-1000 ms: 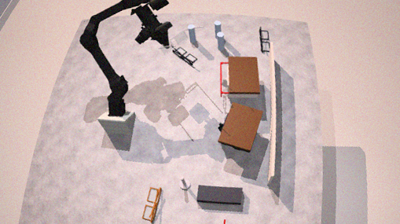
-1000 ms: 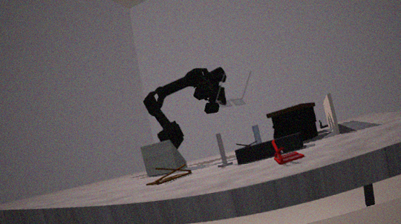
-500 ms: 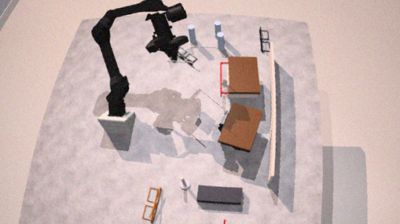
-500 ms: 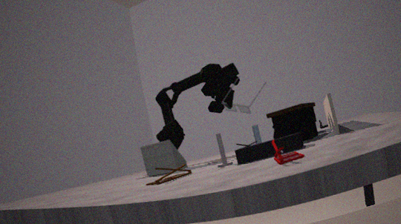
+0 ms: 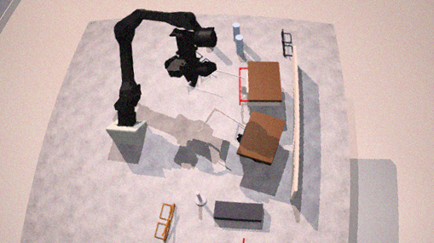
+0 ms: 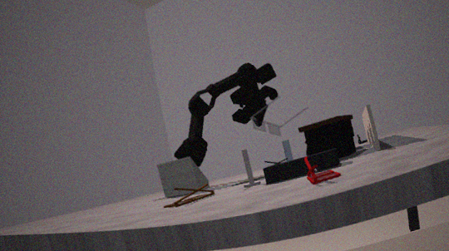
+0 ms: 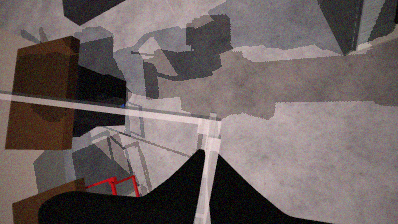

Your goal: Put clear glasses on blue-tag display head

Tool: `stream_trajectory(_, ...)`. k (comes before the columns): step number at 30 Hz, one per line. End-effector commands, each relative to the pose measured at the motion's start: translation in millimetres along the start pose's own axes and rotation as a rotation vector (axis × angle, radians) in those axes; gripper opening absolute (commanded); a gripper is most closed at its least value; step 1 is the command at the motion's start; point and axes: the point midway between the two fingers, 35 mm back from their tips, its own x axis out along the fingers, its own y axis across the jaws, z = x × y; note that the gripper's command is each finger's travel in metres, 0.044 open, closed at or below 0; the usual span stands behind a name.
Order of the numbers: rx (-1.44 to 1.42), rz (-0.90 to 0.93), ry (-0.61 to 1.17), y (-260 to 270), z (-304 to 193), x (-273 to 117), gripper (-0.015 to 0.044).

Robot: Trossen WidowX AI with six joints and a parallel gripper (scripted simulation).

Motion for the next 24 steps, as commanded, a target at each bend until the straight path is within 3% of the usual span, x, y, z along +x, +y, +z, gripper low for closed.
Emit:
stream_trajectory(1, -0.037, -0.066, 0.026, 9, 13, 15, 0.0)
stream_trajectory(24, -0.205, -0.263, 0.351, 33, 93, 82, 0.0)
